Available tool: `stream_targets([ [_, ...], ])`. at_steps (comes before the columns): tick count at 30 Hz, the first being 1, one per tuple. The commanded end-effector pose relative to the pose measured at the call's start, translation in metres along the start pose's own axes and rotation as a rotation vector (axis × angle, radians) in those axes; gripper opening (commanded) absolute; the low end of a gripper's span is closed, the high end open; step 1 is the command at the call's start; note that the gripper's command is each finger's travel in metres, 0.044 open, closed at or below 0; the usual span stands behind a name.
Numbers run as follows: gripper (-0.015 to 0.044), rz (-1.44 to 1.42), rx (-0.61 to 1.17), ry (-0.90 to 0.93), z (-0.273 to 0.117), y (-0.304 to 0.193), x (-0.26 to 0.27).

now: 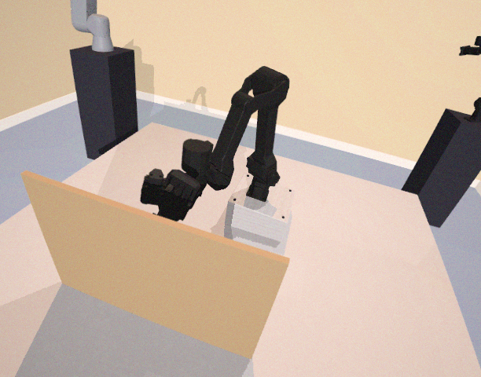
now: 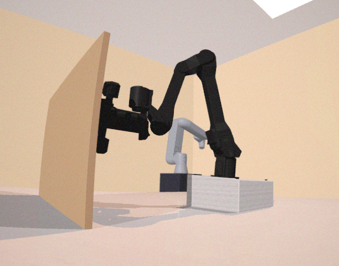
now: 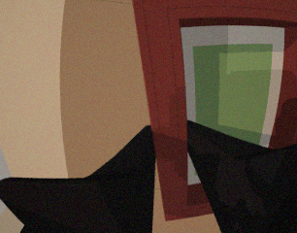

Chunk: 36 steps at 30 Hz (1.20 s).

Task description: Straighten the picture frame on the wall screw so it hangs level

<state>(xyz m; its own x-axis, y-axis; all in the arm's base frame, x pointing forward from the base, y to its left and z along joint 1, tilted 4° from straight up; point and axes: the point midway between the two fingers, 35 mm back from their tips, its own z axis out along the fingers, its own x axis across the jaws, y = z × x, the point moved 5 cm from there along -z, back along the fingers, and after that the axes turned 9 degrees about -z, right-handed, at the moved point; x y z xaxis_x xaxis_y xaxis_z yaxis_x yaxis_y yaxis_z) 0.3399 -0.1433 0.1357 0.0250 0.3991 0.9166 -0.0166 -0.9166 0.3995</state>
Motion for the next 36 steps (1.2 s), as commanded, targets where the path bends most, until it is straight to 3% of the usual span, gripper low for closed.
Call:
stream_targets([
  [1, 0.0, -0.004, -0.004, 0.012, 0.0008, 0.0038, 0.0019],
  [36, 0.0, -0.004, -0.004, 0.012, 0.0009, 0.0032, -0.0005],
])
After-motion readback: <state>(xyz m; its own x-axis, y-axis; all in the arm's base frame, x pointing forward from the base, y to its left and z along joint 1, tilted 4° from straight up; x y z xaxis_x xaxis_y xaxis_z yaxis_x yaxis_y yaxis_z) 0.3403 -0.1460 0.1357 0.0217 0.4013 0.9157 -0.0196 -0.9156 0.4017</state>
